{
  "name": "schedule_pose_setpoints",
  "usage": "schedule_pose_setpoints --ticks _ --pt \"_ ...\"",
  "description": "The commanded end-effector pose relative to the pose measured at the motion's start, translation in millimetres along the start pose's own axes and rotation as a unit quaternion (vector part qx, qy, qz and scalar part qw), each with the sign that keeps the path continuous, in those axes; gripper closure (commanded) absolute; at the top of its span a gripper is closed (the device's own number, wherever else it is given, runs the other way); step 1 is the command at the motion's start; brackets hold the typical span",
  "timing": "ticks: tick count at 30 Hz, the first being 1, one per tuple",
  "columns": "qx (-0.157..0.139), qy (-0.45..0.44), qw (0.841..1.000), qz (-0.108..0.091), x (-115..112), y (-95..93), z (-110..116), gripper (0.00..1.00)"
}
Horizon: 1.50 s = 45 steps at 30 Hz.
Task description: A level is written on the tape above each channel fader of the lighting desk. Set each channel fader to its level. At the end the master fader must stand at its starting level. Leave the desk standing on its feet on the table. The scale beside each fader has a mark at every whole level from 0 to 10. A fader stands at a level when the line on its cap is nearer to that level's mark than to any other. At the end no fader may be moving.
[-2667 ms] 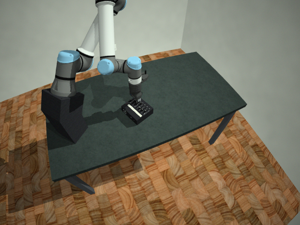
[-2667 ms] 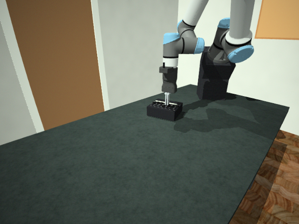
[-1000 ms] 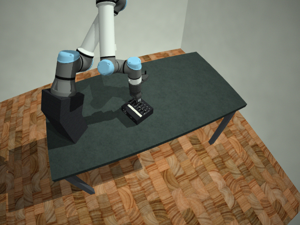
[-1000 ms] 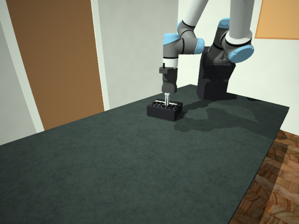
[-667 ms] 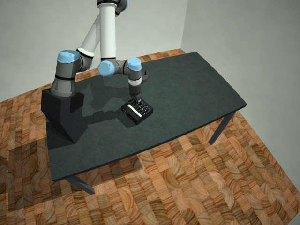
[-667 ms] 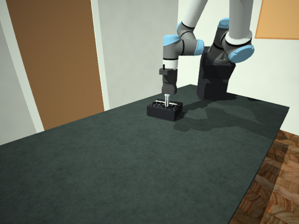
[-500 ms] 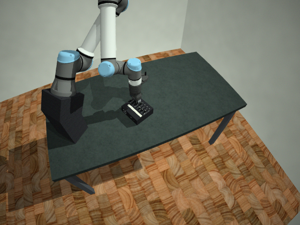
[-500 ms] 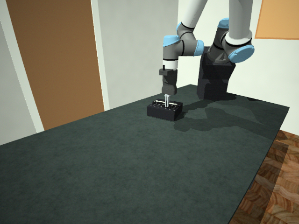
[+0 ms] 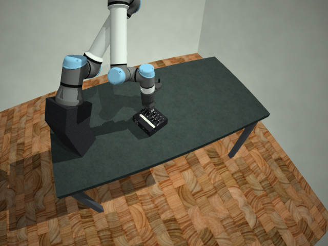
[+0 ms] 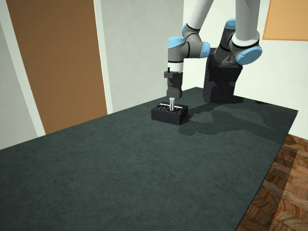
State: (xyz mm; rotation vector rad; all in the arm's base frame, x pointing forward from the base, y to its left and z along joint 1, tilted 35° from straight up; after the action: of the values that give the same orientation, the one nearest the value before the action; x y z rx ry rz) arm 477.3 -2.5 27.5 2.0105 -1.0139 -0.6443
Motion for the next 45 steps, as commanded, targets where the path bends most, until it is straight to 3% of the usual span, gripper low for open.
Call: schedule_pose_setpoints --ticks 1,45 --pt "0.000 0.000 1.000 0.000 0 0.3 0 1.00" --pt "0.000 0.000 1.000 0.000 -3 0.2 17 1.00"
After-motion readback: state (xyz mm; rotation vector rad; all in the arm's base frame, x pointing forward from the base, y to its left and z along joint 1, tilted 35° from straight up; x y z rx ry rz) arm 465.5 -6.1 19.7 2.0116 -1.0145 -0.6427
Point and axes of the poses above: the point where the finger pads meet when closed, its own y axis back along the fingers, its own x axis across the jaws, z = x × y, the point moved 4 cm from there along y, back along the fingers, and after that the axes turned 11 degrees about y, right-handed, at the moved point
